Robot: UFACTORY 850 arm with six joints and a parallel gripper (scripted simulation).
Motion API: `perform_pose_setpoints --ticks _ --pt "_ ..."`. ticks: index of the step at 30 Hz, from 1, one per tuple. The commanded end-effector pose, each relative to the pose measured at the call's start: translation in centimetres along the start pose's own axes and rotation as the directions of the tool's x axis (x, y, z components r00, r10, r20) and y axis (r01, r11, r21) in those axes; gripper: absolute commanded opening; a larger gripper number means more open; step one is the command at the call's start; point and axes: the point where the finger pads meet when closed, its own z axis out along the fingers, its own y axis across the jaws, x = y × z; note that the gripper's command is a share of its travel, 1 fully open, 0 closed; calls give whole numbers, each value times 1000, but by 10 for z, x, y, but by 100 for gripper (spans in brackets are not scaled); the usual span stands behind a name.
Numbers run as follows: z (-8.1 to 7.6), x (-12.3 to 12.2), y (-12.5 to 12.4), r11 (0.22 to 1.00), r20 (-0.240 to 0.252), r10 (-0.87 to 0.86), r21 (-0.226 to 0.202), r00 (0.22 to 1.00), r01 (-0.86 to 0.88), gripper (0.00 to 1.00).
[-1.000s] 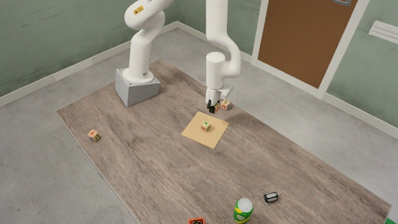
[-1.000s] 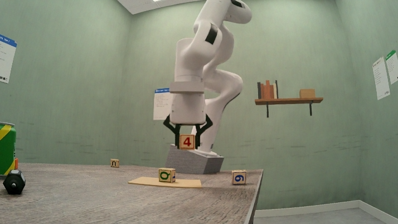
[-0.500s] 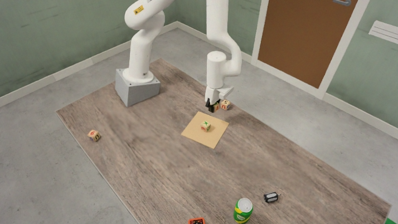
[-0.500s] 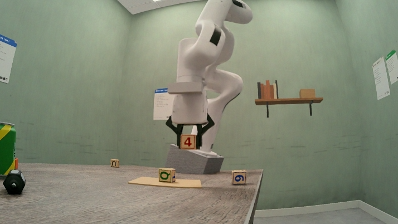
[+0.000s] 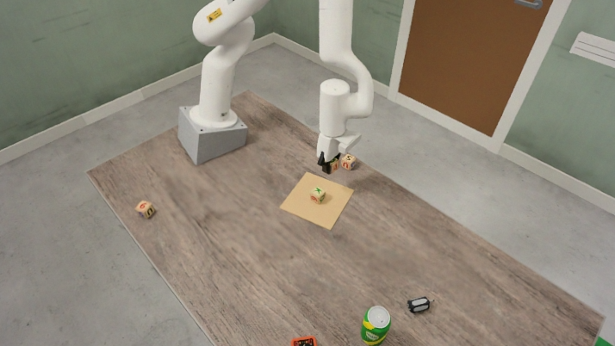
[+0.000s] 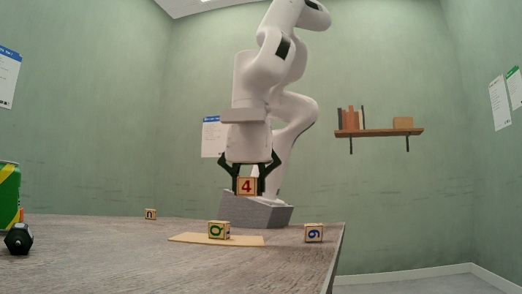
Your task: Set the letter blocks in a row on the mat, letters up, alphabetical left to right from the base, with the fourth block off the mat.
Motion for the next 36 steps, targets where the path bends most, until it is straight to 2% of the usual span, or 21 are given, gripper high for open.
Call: perform_pose_setpoints --ticks 1,7,16,18,27,31,36 --pt "0 1 0 1000 -2 0 0 1000 0 41" --pt "11 1 0 1000 -1 -1 2 1000 1 41" --pt "51 0 0 1000 -1 -1 2 1000 1 41" --pt "51 0 0 1000 -1 -1 2 1000 1 41" --pt "87 -1 0 1000 -1 -1 2 1000 1 41" --pt "95 -1 0 1000 -1 -1 2 1000 1 41" --pt "97 -1 0 1000 -1 -1 2 1000 1 41"
